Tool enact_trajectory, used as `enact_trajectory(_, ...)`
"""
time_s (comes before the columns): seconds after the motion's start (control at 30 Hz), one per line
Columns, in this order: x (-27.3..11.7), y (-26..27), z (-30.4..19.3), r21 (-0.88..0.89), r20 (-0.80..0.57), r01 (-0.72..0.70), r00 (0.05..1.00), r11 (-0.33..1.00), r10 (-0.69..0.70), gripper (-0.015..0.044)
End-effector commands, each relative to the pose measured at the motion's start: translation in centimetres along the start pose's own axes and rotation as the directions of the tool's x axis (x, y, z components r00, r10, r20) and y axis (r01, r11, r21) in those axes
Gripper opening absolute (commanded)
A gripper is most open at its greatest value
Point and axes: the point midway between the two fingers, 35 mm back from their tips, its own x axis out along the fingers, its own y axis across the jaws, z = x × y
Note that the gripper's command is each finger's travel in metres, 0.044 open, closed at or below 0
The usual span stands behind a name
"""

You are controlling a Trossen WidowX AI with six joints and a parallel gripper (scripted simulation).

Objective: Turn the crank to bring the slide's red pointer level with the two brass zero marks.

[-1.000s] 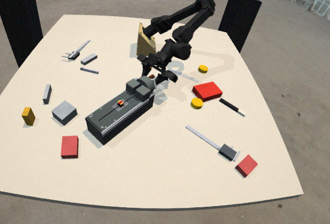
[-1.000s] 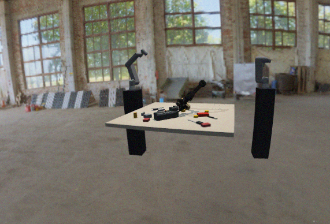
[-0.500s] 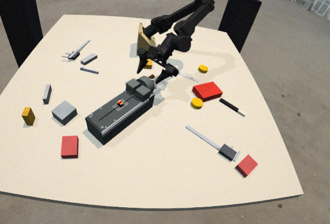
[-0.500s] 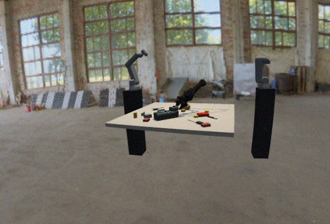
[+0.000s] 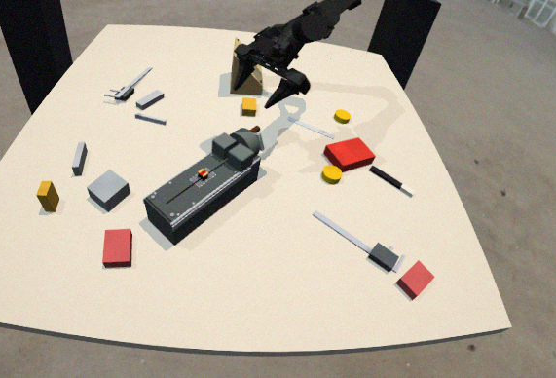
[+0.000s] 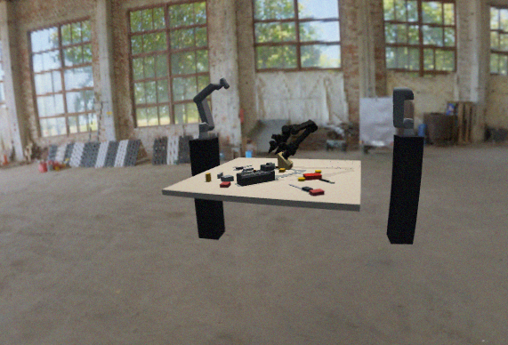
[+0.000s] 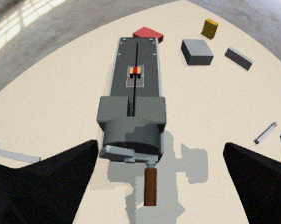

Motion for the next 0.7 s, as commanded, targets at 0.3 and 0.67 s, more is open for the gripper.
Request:
enact_trajectory(0.3,1.5,0.4,3.8,-0.135,-0.076,-0.091,0.994,0.987,0.081,0.0440)
enact_trajectory(0.67,5.3,-0.3,7.8,-0.287,-0.145,-0.230,0.970,0.930,0.196,0.0440)
